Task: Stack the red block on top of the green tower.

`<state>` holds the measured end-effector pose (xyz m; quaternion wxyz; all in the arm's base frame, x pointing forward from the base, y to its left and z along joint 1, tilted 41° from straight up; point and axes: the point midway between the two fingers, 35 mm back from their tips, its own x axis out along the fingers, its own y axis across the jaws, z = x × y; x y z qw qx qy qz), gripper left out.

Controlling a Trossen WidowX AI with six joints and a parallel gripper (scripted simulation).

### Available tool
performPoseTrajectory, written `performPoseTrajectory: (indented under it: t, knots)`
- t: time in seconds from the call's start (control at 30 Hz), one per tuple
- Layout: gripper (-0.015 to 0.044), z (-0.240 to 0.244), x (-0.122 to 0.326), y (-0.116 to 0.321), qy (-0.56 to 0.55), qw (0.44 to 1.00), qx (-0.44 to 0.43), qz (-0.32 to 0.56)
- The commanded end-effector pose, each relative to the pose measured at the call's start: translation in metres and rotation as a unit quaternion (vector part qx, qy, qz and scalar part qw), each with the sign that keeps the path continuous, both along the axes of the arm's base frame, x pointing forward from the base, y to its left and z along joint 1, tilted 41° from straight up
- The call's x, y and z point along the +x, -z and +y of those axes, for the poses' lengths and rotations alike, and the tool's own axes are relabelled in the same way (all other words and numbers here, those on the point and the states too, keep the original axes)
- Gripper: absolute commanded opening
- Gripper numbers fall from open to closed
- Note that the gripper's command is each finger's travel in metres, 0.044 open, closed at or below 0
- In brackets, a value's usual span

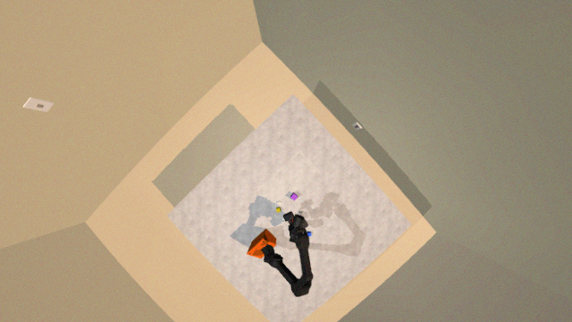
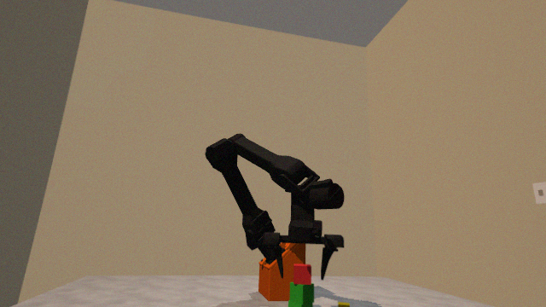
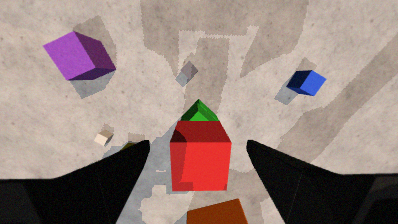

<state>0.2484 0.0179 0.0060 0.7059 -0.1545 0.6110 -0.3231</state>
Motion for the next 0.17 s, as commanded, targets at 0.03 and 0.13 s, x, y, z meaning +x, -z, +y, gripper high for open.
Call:
performPoseTrajectory:
  t: [0.03,0.13]
  knots:
    - [0.0440,0.0000,0.0000,0.0002,0.000,1.000,0.000,0.000]
    - [0.0440,0.0000,0.0000,0.0002,0.000,1.000,0.000,0.000]
